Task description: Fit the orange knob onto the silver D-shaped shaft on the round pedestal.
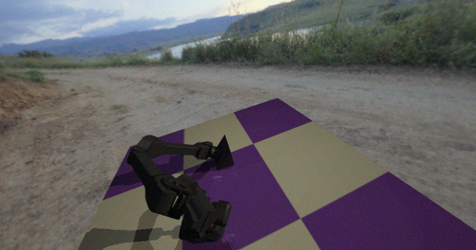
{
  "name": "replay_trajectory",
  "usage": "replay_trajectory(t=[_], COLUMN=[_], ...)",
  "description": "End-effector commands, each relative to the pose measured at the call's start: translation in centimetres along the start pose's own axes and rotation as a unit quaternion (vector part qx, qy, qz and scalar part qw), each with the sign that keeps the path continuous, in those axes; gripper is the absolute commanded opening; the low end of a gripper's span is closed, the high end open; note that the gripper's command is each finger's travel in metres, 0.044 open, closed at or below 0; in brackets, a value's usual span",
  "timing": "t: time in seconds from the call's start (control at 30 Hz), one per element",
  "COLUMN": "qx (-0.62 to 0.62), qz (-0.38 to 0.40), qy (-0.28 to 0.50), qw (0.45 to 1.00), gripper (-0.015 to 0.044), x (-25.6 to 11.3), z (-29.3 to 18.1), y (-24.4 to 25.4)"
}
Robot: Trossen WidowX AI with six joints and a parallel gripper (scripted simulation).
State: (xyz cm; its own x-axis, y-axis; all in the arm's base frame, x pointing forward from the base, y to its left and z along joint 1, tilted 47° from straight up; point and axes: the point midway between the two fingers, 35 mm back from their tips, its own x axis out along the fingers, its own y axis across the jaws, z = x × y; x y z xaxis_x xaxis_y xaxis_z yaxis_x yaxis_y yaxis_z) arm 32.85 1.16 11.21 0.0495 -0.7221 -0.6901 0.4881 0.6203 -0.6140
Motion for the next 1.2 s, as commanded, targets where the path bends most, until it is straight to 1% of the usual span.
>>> replay_trajectory(t=[0.0, 0.4, 0.7, 0.83, 1.17], qx=[-0.003, -0.003, -0.003, -0.029, -0.029], qz=[0.001, 0.001, 0.001, 0.001, 0.001], qy=[0.0, 0.0, 0.0, 0.0, 0.0], qw=[1.0, 1.0, 1.0, 1.0, 1.0], gripper=[0.0, 0.0, 0.0, 0.0, 0.0], x=[0.16, 0.46, -0.05, -0.08, 0.24], z=[0.14, -0.02, 0.04, 0.09, 0.12], y=[0.19, 0.02, -0.06, -0.02, 0.23])
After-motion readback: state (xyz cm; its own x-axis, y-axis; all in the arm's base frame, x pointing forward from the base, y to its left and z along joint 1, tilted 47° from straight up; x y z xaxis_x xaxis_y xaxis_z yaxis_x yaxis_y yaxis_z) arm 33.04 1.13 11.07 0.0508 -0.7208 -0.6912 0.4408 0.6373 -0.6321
